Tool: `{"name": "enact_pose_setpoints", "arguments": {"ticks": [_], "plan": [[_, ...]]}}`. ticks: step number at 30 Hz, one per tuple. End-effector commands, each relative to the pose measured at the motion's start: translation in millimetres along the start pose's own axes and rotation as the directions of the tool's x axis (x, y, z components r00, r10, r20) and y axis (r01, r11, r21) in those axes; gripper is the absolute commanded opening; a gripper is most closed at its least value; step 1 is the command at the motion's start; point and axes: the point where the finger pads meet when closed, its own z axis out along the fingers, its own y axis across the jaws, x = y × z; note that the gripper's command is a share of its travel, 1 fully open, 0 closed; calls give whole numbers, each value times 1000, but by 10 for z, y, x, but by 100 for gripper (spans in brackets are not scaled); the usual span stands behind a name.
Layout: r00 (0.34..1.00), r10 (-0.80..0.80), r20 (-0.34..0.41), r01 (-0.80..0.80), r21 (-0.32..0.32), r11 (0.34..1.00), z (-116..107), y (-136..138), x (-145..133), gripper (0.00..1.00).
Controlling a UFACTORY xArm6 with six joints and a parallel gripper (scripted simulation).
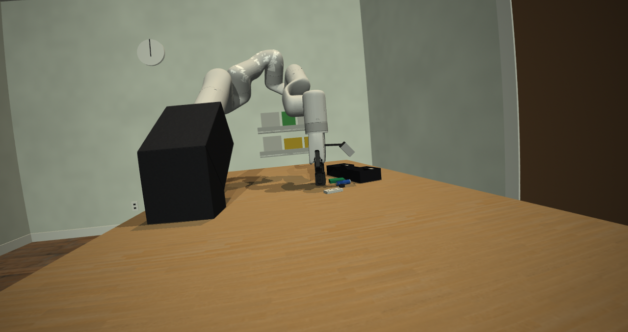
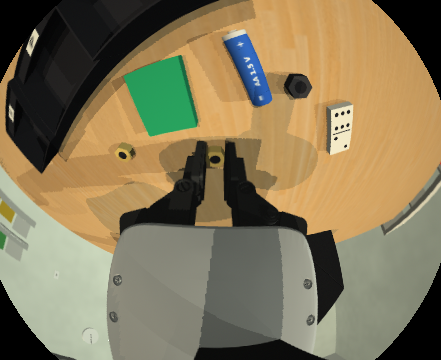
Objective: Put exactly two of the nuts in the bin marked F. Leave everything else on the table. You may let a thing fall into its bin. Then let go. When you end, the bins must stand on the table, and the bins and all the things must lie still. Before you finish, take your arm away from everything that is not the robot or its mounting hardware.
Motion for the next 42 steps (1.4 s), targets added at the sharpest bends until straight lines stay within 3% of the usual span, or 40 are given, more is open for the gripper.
{"name": "enact_pose_setpoints", "arguments": {"ticks": [1, 10, 30, 42], "plan": [[1000, 0, -2, 0, 0, 1000, -6, -1, 8, 0], [1000, 0, -2, 0, 0, 1000, -6, -1, 8, 0], [1000, -1, -2, 1, 0, 1000, -606, -1, 8, 0], [1000, -1, -2, 1, 0, 1000, -606, -1, 9, 0]]}}
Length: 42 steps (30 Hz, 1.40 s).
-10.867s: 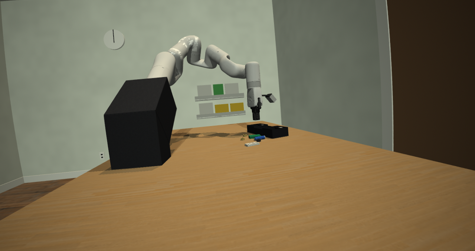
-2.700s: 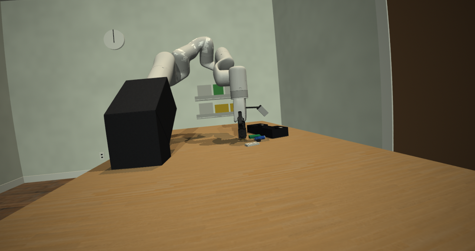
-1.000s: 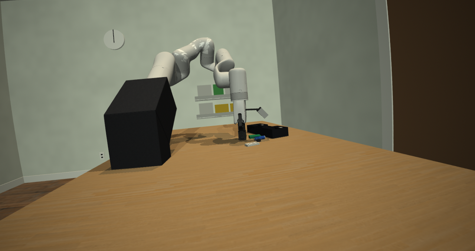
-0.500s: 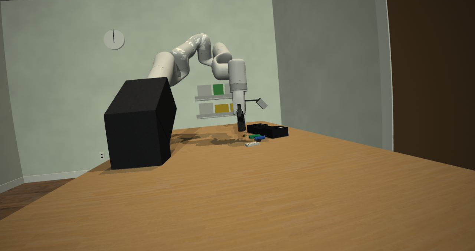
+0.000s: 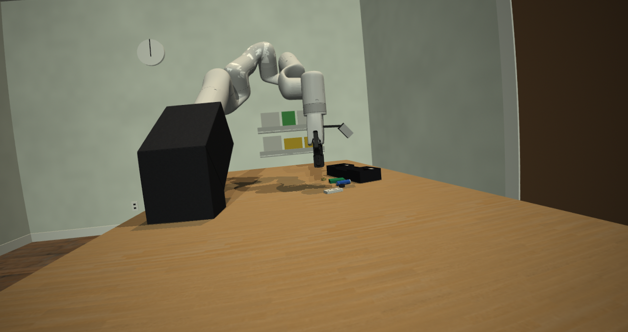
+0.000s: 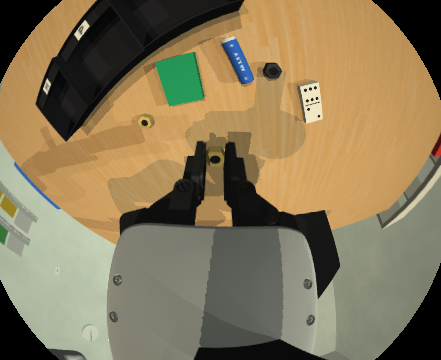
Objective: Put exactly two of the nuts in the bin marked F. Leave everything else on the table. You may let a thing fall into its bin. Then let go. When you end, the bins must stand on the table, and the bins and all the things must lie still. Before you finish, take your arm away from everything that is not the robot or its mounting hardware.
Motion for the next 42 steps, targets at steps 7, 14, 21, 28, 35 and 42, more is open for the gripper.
{"name": "enact_pose_setpoints", "arguments": {"ticks": [7, 14, 21, 28, 35, 42], "plan": [[1000, -1, -3, 1, 0, 1000, -4, -32, 125, 0], [1000, -1, -3, 1, 0, 1000, -6, -125, 473, 0], [995, -101, -3, 101, 0, 995, -7, -199, 749, 0], [946, -323, -4, 323, -4, 946, -9, -308, 1156, 0], [885, -465, -3, 465, -2, 885, -10, -379, 1427, 0], [885, -465, -3, 465, -2, 885, -10, -387, 1462, 0]]}}
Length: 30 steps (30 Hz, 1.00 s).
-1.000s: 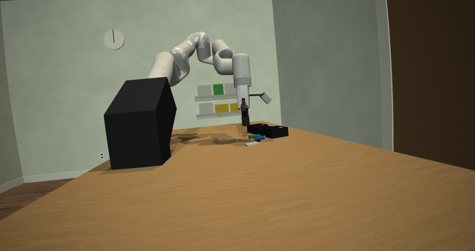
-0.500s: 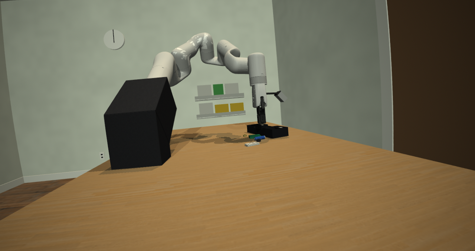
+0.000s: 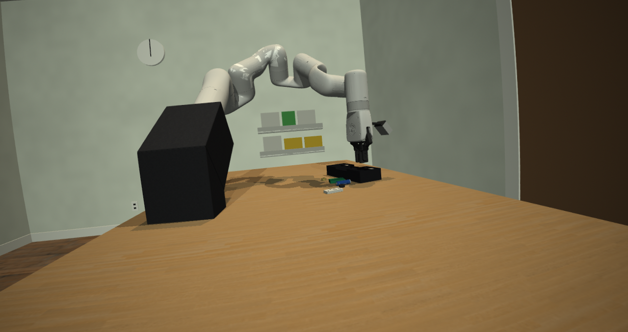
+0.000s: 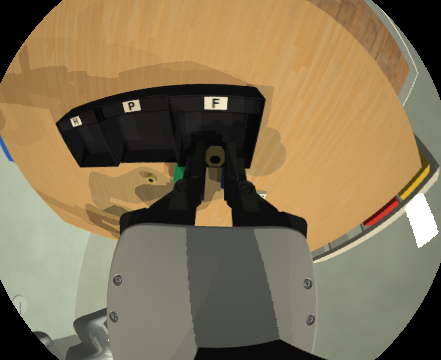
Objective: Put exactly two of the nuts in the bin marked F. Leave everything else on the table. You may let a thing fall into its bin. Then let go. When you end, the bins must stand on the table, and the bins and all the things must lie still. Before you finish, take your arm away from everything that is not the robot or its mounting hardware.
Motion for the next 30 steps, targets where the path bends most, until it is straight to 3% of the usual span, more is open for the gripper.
{"name": "enact_pose_setpoints", "arguments": {"ticks": [1, 11, 30], "plan": [[1000, -5, -2, 5, 0, 1000, -10, 6, 25, 0], [1000, -5, -2, 5, 0, 1000, -10, -1, -5, 0], [1000, -5, -2, 5, 0, 1000, 330, -2, -6, 0]]}}
